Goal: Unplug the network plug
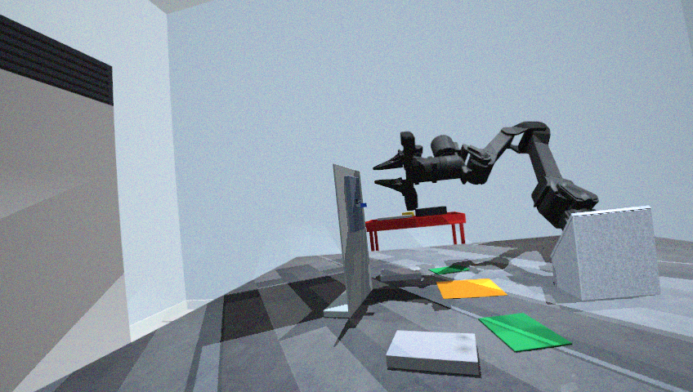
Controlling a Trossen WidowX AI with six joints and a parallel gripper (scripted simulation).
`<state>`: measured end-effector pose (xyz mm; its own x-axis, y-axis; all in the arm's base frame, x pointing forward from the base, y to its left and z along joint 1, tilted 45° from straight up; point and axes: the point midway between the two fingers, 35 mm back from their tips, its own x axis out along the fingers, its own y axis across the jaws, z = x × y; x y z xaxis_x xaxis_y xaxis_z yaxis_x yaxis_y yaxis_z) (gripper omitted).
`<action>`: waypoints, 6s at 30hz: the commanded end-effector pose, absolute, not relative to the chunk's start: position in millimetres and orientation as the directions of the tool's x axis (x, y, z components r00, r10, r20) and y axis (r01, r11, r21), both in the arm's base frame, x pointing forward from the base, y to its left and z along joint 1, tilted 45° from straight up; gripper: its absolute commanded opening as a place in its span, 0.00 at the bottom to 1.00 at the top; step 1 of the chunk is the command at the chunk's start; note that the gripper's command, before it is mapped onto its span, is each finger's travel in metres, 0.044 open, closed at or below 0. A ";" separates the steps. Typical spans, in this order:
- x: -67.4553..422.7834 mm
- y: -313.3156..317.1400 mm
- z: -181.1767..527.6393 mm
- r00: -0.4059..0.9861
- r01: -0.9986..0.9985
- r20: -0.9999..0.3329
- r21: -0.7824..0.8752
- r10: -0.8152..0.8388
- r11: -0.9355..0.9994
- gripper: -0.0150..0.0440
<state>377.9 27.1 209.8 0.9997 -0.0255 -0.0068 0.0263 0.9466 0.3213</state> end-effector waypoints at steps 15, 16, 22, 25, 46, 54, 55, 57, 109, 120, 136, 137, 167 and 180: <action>374.6 48.8 134.6 0.998 0.046 -0.057 0.509 -0.019 0.859 0.52; 373.6 49.8 130.7 0.998 0.047 -0.059 0.519 -0.019 0.853 0.52; 365.9 55.4 108.9 0.997 0.056 -0.074 0.576 -0.017 0.816 0.52; 361.1 57.8 98.7 0.997 0.062 -0.081 0.603 -0.016 0.796 0.52; 371.0 59.1 83.7 0.997 0.060 -0.083 0.671 -0.006 0.739 0.52; 383.7 56.8 85.3 0.997 0.052 -0.075 0.684 -0.001 0.728 0.52; 385.3 56.4 85.5 0.997 0.051 -0.074 0.686 0.000 0.726 0.52; 388.4 55.7 85.9 0.997 0.049 -0.072 0.689 0.001 0.723 0.52; 398.1 51.8 87.4 0.998 0.035 -0.059 0.709 0.009 0.704 0.25; 391.2 53.2 86.3 0.998 0.035 -0.059 0.709 0.009 0.704 0.25; 380.8 55.5 84.5 0.998 0.038 -0.062 0.710 0.009 0.704 0.25; 380.1 55.7 84.4 0.998 0.038 -0.063 0.710 0.009 0.704 0.25; 360.4 60.7 81.1 0.996 0.058 -0.089 0.709 0.008 0.703 0.25; 351.4 63.2 79.5 0.995 0.067 -0.101 0.708 0.007 0.703 0.25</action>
<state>354.1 62.6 78.9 0.9948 0.0086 -0.1013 0.0656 0.7069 0.7042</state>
